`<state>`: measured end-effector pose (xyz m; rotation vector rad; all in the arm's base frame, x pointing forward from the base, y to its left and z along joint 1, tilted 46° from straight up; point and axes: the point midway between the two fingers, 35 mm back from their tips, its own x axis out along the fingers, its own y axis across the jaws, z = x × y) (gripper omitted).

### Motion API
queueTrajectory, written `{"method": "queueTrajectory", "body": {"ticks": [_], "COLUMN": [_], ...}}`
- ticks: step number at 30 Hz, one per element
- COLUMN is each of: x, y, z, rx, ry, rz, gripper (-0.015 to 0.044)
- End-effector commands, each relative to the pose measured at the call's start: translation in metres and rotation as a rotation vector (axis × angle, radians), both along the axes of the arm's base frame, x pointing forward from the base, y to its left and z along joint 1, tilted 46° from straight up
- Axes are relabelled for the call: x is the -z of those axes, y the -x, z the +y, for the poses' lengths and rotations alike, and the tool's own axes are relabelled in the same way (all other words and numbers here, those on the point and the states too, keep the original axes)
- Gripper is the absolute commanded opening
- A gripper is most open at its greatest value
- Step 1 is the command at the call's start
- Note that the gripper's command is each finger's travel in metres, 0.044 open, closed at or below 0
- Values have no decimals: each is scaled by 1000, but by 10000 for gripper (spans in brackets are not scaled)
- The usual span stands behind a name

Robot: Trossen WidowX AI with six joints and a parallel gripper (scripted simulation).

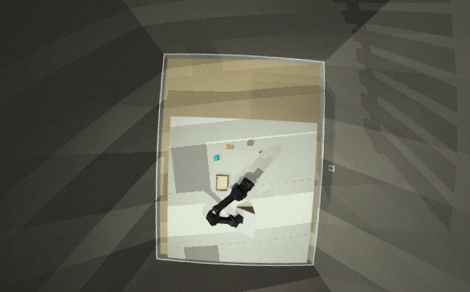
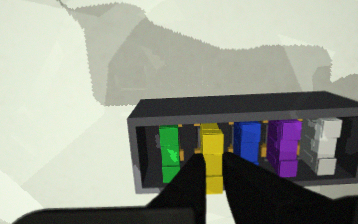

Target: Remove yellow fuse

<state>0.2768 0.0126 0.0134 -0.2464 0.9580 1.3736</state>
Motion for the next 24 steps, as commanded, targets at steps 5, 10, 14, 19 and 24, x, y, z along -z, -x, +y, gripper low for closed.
{"method": "queueTrajectory", "body": {"ticks": [5, 10, 14, 19, 24], "x": [-3, -5, -6, -8, -10], "y": [-1, -1, -1, -2, -2], "z": [-4, -6, -7, -9, -11], "rx": [-3, -3, -3, -2, -2], "ry": [4, 4, 4, 4, 3], "rz": [-5, -5, -4, -4, -4], "gripper": [0, 0, 0, 0, 0]}}
